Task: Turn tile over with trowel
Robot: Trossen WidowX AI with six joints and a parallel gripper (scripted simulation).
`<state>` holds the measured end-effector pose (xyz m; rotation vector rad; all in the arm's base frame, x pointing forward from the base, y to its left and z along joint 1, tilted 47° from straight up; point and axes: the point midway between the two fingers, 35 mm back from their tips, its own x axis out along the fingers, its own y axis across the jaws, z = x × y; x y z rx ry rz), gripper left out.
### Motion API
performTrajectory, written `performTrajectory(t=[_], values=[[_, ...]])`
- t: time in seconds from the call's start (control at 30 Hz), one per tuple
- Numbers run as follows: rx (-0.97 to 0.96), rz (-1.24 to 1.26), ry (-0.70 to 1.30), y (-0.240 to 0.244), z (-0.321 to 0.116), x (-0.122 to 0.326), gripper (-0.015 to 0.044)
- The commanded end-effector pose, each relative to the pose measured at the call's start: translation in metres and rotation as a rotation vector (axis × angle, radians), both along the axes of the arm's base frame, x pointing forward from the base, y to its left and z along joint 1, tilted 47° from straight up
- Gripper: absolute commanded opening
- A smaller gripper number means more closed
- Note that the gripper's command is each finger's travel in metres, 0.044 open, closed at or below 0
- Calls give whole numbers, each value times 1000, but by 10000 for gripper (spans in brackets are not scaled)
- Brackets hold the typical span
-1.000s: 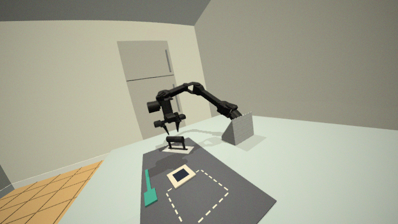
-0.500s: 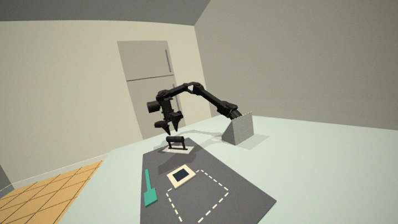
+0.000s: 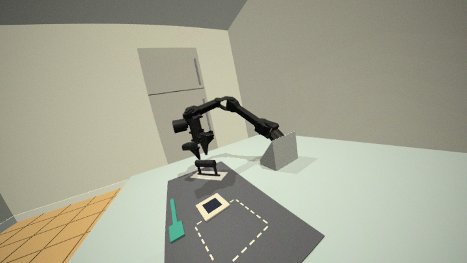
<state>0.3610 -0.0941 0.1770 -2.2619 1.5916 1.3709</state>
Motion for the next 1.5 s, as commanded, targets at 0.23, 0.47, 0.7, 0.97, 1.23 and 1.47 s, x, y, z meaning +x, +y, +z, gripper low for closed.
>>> performTrajectory(t=[0.23, 0.47, 0.7, 0.97, 1.23, 1.47], values=[[-5, 4, 8, -13, -13, 1, 270], [-6, 5, 8, -22, -20, 1, 270], [-7, 5, 7, -30, -28, 2, 270], [-8, 5, 7, -32, -29, 1, 139], [-8, 5, 7, -32, -29, 1, 130], [-8, 5, 7, -32, -29, 1, 130]])
